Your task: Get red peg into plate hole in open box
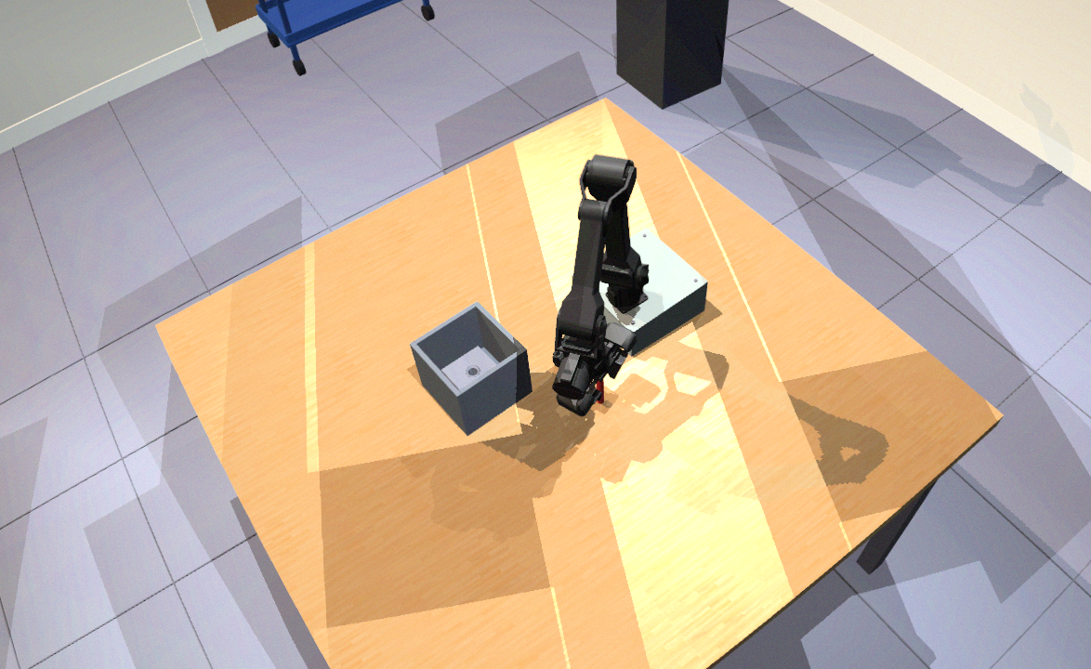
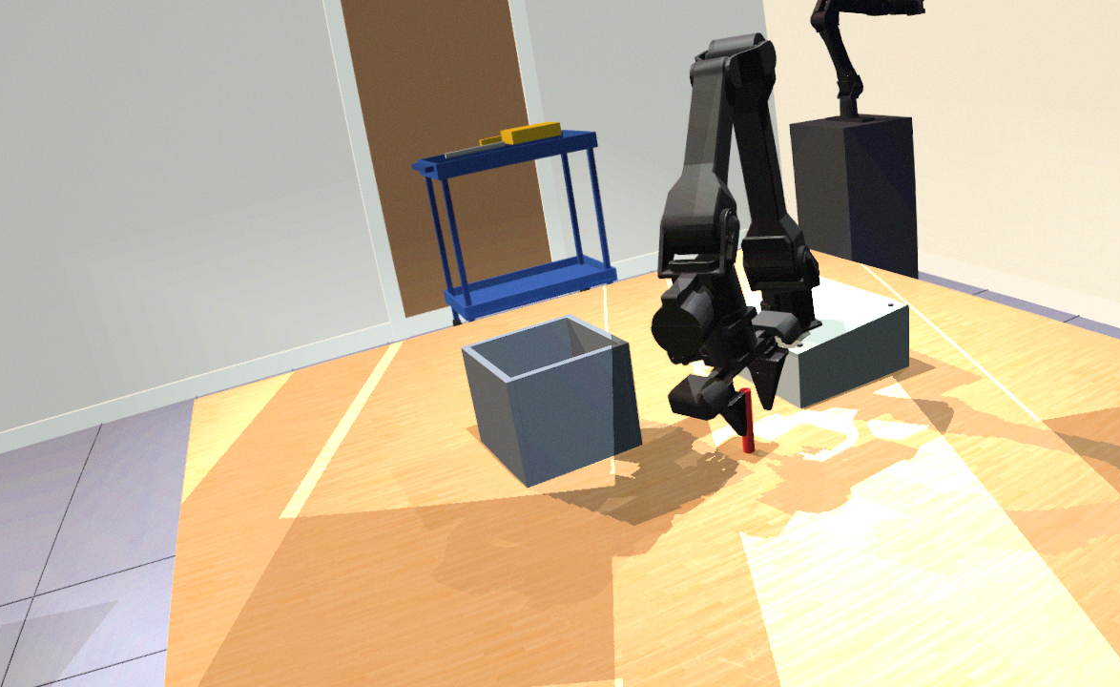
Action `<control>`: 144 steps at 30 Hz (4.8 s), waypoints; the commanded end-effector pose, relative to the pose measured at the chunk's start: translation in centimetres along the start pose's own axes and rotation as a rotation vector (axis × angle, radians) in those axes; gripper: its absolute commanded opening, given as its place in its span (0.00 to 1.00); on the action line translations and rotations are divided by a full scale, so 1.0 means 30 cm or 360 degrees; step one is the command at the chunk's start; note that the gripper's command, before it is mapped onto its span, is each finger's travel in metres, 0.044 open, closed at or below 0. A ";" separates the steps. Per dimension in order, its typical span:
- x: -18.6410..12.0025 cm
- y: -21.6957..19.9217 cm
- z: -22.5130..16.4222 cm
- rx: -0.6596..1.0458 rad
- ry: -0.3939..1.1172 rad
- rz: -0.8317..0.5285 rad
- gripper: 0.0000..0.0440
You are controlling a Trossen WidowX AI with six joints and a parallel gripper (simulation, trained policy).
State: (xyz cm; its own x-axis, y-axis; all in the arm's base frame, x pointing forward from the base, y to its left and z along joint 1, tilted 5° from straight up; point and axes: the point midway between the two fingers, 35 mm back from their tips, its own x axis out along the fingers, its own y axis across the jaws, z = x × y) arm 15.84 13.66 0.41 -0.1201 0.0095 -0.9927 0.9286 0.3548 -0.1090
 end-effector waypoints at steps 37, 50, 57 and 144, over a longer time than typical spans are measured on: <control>-0.238 0.119 -0.047 0.0028 0.0272 0.0368 0.00; -0.439 0.163 0.025 -0.0013 0.0219 0.0578 0.00; -0.541 0.179 0.106 0.0006 0.0138 0.0665 0.00; -0.278 0.347 0.665 0.0051 0.0098 0.0314 0.22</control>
State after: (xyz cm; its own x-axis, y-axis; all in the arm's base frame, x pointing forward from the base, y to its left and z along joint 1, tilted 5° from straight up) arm 33.60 -1.66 6.51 0.0544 0.1172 -0.9916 0.9476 0.3070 0.0882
